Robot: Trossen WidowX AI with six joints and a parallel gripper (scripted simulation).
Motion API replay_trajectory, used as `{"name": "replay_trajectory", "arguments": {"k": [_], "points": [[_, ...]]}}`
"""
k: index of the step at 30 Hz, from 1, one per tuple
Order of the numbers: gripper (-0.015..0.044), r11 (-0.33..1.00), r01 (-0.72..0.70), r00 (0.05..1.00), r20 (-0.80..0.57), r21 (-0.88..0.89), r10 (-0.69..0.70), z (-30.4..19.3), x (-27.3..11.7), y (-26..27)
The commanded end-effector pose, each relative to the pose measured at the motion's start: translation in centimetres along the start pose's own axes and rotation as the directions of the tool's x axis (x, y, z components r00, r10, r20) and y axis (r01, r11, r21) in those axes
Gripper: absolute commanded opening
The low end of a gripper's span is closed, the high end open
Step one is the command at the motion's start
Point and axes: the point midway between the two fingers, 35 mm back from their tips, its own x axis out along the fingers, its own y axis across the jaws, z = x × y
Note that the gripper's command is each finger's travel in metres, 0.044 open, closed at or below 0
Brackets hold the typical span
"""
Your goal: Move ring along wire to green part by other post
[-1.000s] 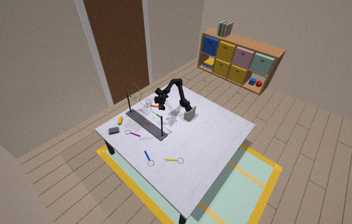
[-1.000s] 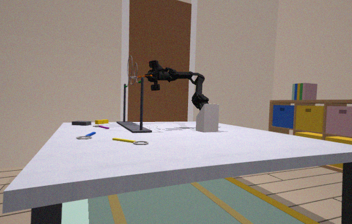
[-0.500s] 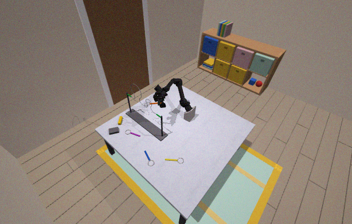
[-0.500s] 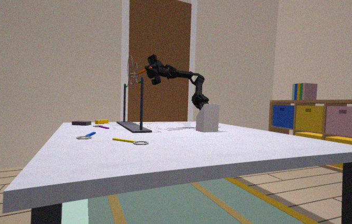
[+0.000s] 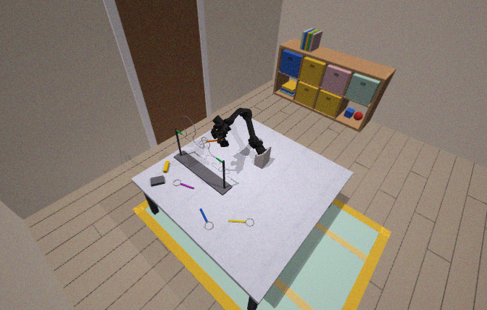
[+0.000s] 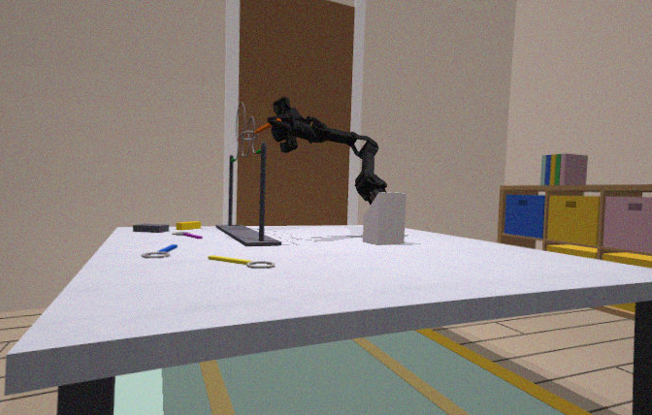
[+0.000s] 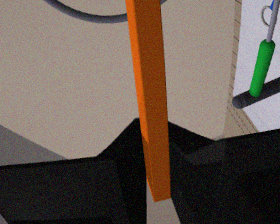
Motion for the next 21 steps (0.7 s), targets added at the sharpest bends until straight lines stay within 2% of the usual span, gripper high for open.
{"name": "replay_trajectory", "arguments": {"k": [1, 21], "points": [[-0.015, 0.999, 0.021, 1.0, 0.006, -0.038, -0.021, 0.1, 0.0, -0.1], [-0.015, 0.898, 0.225, 0.974, 0.091, -0.377, -0.205, 0.7, 0.0, -2.7]]}}
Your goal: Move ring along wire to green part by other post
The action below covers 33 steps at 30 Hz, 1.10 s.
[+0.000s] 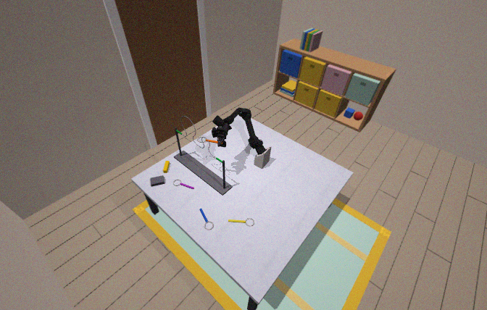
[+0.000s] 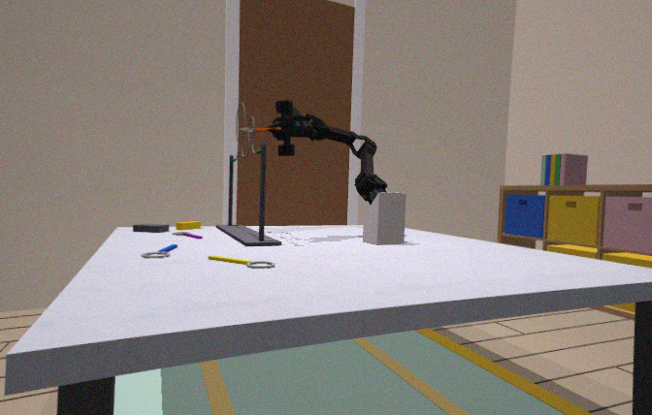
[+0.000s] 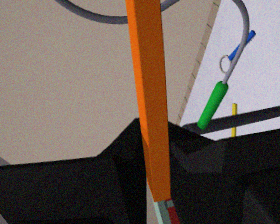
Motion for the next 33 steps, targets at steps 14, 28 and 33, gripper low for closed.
{"name": "replay_trajectory", "arguments": {"k": [14, 28, 33], "points": [[-0.015, 0.915, 0.205, 0.979, 0.078, -0.346, -0.19, 0.5, 0.1, -2.9], [-0.015, 0.726, 0.362, 0.931, 0.19, -0.585, -0.311, 1.6, -0.3, -5.1], [-0.015, 0.635, 0.411, 0.909, 0.238, -0.653, -0.343, 2.2, -0.5, -5.7]]}}
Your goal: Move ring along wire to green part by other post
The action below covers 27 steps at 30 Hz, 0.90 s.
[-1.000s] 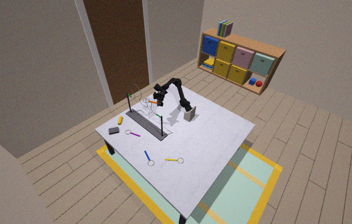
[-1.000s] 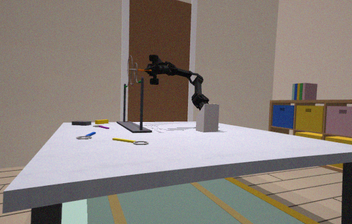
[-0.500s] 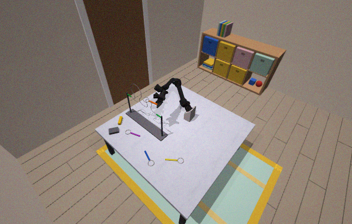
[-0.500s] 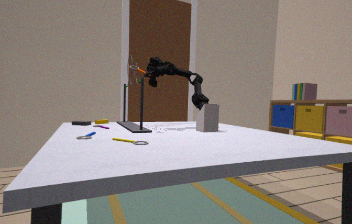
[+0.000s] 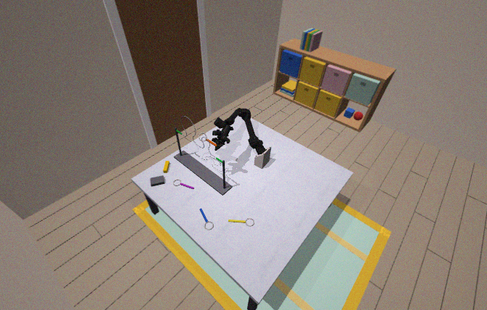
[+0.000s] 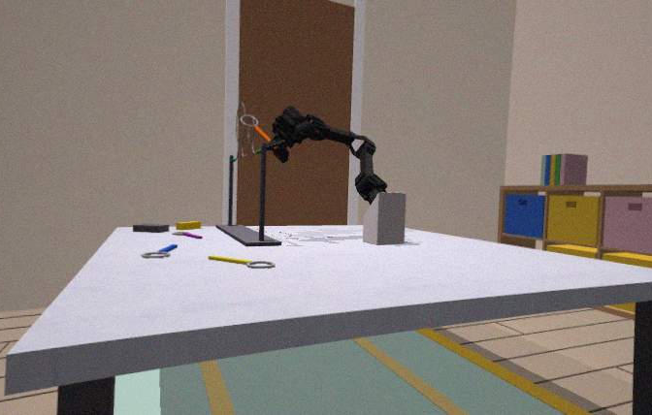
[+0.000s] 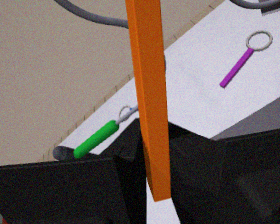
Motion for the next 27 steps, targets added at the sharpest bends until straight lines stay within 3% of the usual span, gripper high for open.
{"name": "replay_trajectory", "arguments": {"k": [1, 14, 27], "points": [[-0.015, 0.995, 0.049, 0.999, 0.01, -0.085, -0.048, -0.1, 0.1, -0.7], [-0.015, 0.914, 0.208, 0.978, 0.08, -0.35, -0.192, 0.4, 0.1, -3.0], [-0.015, 0.739, 0.355, 0.934, 0.185, -0.573, -0.305, 1.5, -0.2, -5.0]]}}
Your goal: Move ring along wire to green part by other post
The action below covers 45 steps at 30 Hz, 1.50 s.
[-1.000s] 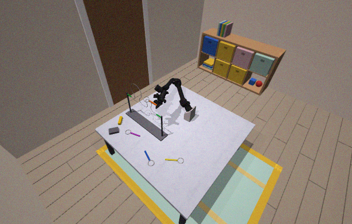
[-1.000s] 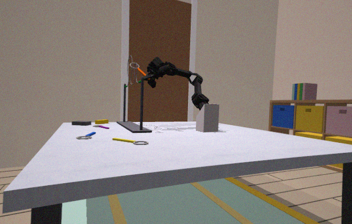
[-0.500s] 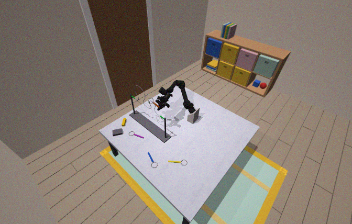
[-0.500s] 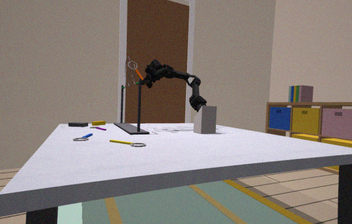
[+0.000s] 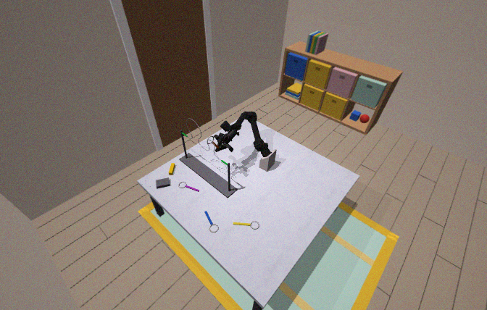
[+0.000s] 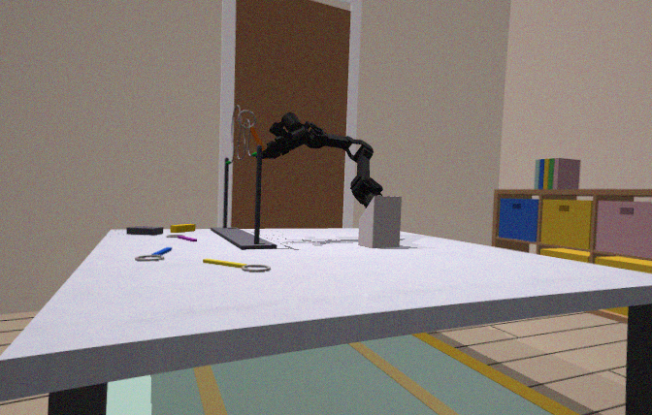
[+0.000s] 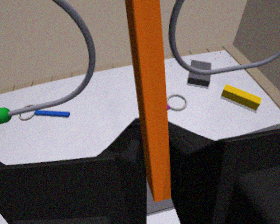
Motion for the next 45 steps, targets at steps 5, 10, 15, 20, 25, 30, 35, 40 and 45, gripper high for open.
{"name": "replay_trajectory", "arguments": {"k": [5, 10, 15, 20, 25, 30, 35, 40, 45], "points": [[-0.015, 0.981, 0.098, 0.995, 0.025, -0.168, -0.095, -0.1, 0.1, -1.4], [-0.015, 0.95, 0.158, 0.987, 0.052, -0.271, -0.15, 0.1, 0.1, -2.3], [-0.015, 0.904, 0.218, 0.976, 0.085, -0.368, -0.201, 0.4, 0.1, -3.2], [-0.015, 0.845, 0.276, 0.961, 0.122, -0.459, -0.247, 0.8, 0.0, -4.0], [-0.015, 0.773, 0.331, 0.943, 0.164, -0.542, -0.289, 1.2, -0.2, -4.7], [-0.015, 0.689, 0.382, 0.922, 0.21, -0.616, -0.324, 1.8, -0.4, -5.4], [-0.015, 0.595, 0.429, 0.899, 0.259, -0.679, -0.353, 2.4, -0.7, -6.1], [-0.015, 0.493, 0.471, 0.874, 0.31, -0.732, -0.375, 3.0, -1.0, -6.6], [-0.015, 0.383, 0.507, 0.846, 0.363, -0.772, -0.39, 3.7, -1.3, -7.1]]}}
